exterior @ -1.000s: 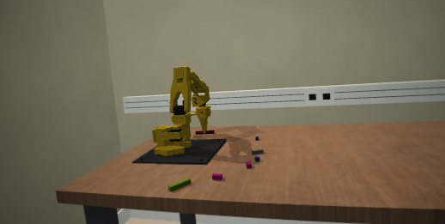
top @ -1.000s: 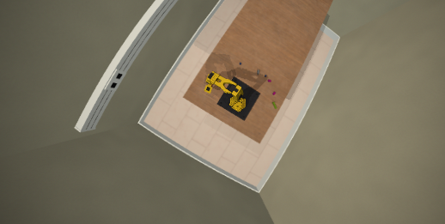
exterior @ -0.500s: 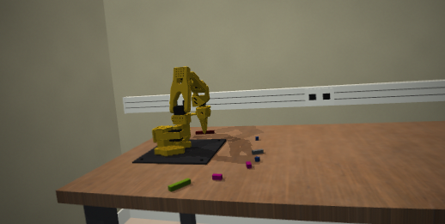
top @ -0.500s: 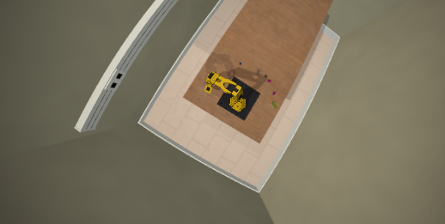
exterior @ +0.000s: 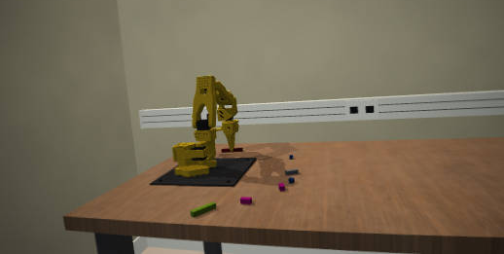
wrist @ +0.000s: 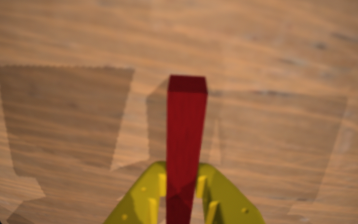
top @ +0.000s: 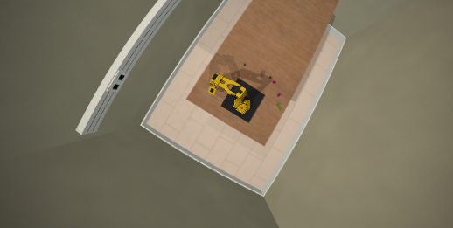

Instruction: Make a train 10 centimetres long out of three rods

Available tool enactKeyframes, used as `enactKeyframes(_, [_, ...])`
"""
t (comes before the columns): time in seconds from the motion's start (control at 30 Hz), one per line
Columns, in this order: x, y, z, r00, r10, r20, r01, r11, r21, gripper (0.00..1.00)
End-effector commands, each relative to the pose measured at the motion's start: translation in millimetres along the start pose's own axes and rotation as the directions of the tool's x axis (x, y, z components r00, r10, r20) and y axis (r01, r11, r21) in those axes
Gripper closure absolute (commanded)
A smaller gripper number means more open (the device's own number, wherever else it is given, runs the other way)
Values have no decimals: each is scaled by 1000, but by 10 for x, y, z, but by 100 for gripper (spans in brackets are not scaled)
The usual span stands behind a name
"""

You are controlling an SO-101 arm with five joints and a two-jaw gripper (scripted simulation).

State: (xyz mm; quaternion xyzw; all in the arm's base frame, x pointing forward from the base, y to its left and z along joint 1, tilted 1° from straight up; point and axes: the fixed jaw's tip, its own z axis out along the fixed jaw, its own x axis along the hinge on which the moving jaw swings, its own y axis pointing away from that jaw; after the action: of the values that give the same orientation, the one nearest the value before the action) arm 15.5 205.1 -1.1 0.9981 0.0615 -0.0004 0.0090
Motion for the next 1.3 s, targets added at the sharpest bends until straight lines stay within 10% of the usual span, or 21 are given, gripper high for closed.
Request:
enactKeyframes(0.0, [-26, 36, 39, 1000, -18, 6, 18, 1000, -24, 100])
enactKeyframes(0.6, [-22, -11, -255, 1000, -18, 6, 18, 1000, -24, 100])
enactKeyframes(1.27, [10, -10, -315, 1000, 2, 6, -2, 1000, -24, 100])
